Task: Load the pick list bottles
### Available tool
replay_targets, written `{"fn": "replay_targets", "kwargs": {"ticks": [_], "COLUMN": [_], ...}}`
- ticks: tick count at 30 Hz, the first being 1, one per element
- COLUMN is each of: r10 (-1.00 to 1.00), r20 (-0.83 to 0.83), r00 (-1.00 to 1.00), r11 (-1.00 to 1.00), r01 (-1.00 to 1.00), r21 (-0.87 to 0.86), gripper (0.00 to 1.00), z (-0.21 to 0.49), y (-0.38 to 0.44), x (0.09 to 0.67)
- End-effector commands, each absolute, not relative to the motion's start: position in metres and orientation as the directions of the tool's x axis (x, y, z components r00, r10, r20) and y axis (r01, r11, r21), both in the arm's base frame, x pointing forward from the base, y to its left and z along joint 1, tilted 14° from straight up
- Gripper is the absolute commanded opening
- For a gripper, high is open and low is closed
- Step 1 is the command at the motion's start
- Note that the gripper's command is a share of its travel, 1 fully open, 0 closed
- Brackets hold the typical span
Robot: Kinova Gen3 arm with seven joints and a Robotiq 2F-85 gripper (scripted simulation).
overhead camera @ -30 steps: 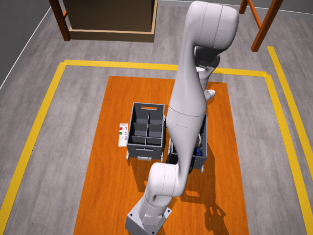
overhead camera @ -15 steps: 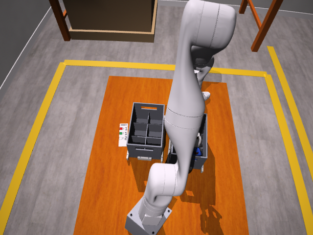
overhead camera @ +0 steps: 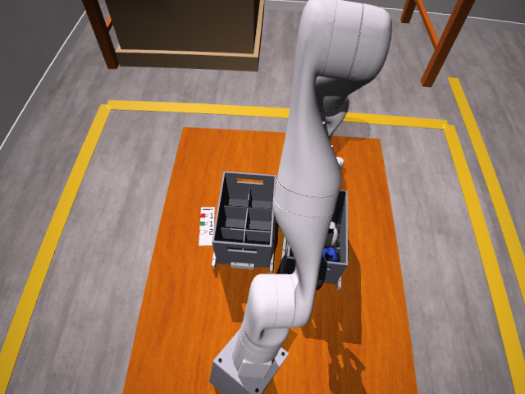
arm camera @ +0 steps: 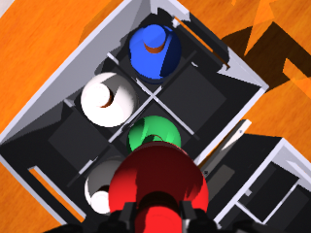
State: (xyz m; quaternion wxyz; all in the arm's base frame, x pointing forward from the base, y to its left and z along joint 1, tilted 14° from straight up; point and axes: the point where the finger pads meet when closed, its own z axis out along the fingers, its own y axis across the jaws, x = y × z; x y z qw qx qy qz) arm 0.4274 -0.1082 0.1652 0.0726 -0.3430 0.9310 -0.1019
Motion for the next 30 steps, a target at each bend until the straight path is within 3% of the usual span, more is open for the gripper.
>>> {"fn": "replay_targets", "kwargs": {"ticks": [1,30], "r10": [-0.653,-0.653], "r20": [-0.066,-0.066], "r00": [-0.754,-0.754], "r11": [0.744,0.744], "r01": [-0.623,-0.623], "r21": [-0.241,-0.241], "gripper": [0.1,0.1], "z": [0.164,0.153], "y": [-0.102,-0.058], "x": [0.425,0.403]}}
